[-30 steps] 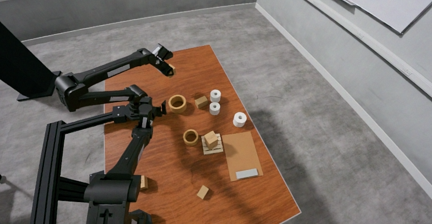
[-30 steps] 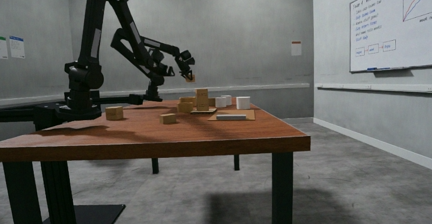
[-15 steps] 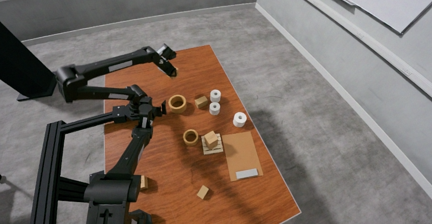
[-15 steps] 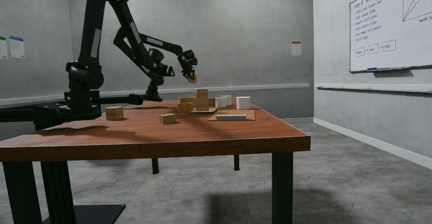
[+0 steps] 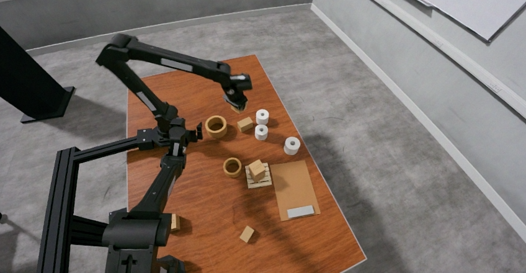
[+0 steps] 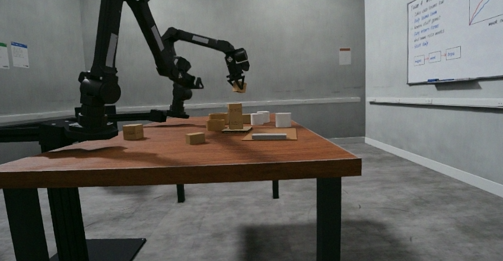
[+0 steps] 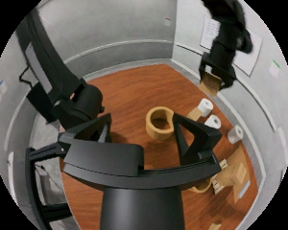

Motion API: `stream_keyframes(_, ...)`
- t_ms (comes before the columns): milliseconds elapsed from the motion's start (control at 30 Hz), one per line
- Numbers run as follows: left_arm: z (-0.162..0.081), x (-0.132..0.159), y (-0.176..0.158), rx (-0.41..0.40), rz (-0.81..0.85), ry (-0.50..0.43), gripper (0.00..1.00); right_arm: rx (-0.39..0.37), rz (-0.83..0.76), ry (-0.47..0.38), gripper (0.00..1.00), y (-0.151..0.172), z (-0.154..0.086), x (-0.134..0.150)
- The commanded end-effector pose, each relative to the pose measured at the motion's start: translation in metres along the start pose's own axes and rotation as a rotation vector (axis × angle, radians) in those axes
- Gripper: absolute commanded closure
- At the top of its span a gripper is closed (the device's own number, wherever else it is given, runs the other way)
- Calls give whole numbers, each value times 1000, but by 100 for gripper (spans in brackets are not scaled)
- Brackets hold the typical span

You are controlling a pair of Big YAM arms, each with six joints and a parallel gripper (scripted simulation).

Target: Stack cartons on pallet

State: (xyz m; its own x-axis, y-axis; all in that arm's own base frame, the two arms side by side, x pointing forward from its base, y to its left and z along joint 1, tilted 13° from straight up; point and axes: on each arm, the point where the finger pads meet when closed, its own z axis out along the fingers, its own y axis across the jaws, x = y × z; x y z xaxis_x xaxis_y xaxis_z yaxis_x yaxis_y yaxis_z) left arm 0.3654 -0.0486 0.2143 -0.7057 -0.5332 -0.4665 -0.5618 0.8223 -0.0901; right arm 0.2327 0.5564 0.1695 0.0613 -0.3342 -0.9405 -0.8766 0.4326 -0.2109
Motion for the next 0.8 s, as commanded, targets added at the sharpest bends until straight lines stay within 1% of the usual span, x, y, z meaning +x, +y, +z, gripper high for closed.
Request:
stream_keyframes(0, -22, 0, -60, -24, -157, -13, 45, 6, -2, -45, 0, -3, 5, -25)
stream_keyframes(100, -29, 39, -116, -39, -129, -30, 45, 6, -2, -45, 0, -3, 5, -25)
stream_keyframes(233, -45, 111, -183, -39, -79, -78, 45, 6, -2, -45, 0, -3, 5, -25)
stream_keyframes(300, -54, 147, -206, -29, -54, -106, 45, 6, -2, -45, 0, -3, 5, -25)
stream_keyframes(400, -66, 193, -230, -9, -20, -144, 45, 6, -2, -45, 0, -3, 5, -25)
stream_keyframes(467, -66, 193, -230, -9, -20, -144, 45, 6, -2, -45, 0, -3, 5, -25)
stream_keyframes(533, -72, 215, -240, 3, -3, -162, 45, 6, -2, -45, 0, -3, 5, -25)
stream_keyframes(667, -81, 247, -252, 26, 40, -193, 45, 6, -2, -45, 0, -3, 5, -25)
stream_keyframes(700, -77, 253, -253, 21, 71, -199, 45, 12, 2, -54, 0, -7, 3, -30)
stream_keyframes(733, -78, 254, -256, 32, 77, -201, 45, 15, 6, -62, 0, -9, -1, -34)
stream_keyframes(767, -74, 247, -257, 25, 79, -205, 45, 25, 12, -62, 0, -13, -6, -34)
